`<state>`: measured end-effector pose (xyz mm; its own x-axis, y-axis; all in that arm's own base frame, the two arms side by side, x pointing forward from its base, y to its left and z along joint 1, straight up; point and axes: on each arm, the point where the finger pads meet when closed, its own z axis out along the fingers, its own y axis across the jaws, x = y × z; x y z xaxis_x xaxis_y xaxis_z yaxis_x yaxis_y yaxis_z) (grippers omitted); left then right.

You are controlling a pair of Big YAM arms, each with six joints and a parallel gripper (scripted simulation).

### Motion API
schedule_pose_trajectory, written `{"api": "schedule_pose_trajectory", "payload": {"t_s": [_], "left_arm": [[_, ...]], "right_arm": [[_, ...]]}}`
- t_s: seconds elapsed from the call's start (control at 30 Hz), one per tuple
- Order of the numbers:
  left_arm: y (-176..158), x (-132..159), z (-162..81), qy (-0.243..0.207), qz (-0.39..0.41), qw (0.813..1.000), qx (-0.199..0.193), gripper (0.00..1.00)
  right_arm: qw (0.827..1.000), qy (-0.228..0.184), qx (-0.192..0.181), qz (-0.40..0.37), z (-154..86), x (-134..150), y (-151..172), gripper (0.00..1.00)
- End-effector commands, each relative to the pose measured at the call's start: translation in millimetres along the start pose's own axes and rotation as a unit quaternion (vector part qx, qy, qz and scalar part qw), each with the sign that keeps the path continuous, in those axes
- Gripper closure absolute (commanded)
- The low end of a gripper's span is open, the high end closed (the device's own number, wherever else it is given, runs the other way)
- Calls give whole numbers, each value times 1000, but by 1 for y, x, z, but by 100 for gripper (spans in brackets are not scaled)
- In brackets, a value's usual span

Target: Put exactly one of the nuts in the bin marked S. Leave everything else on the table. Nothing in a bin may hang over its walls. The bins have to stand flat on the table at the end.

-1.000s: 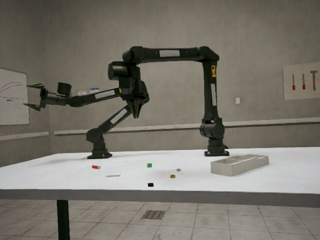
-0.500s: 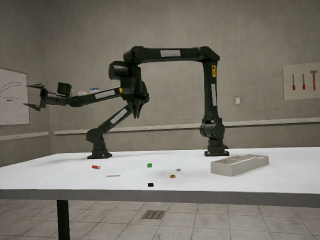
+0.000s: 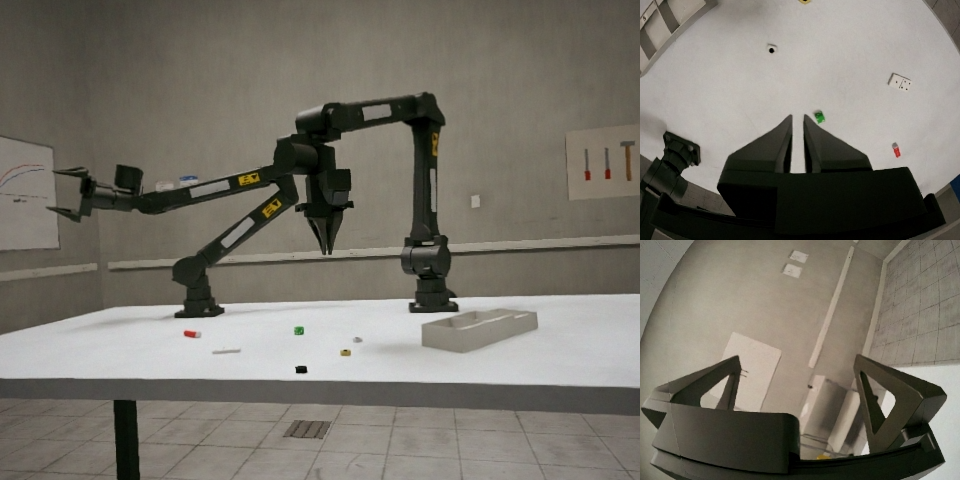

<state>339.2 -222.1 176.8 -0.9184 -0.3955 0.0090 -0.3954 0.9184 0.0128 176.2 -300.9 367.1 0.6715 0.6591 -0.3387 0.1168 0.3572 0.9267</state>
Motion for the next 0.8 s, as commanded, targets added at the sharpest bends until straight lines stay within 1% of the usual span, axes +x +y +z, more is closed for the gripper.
{"api": "schedule_pose_trajectory", "payload": {"t_s": [0.0,0.17,0.33,0.4,0.43,0.5,0.53,0.77], "left_arm": [[12,-8,0,-6,-78,997,12,91],[43,-31,17,-8,-147,989,15,91],[74,-55,33,-13,-218,976,21,91],[86,-64,39,-14,-207,978,21,91],[92,-69,49,-8,-207,978,13,91],[92,-69,49,-8,-207,978,13,91],[98,-73,58,-3,-207,978,8,91],[142,-106,80,-3,-207,978,8,91]], "right_arm": [[1000,-7,-1,-3,-1,-6,3,0],[1000,-7,-1,-3,-1,-6,3,0],[1000,-7,-1,-3,-1,-6,3,0],[1000,-7,-1,-3,-1,-6,3,0],[1000,-7,-1,-3,-1,-6,3,0],[1000,-7,-1,-3,-1,-6,3,0],[1000,-7,-1,-3,-1,-6,3,0],[1000,-7,-1,-3,-1,-6,3,0]]}}
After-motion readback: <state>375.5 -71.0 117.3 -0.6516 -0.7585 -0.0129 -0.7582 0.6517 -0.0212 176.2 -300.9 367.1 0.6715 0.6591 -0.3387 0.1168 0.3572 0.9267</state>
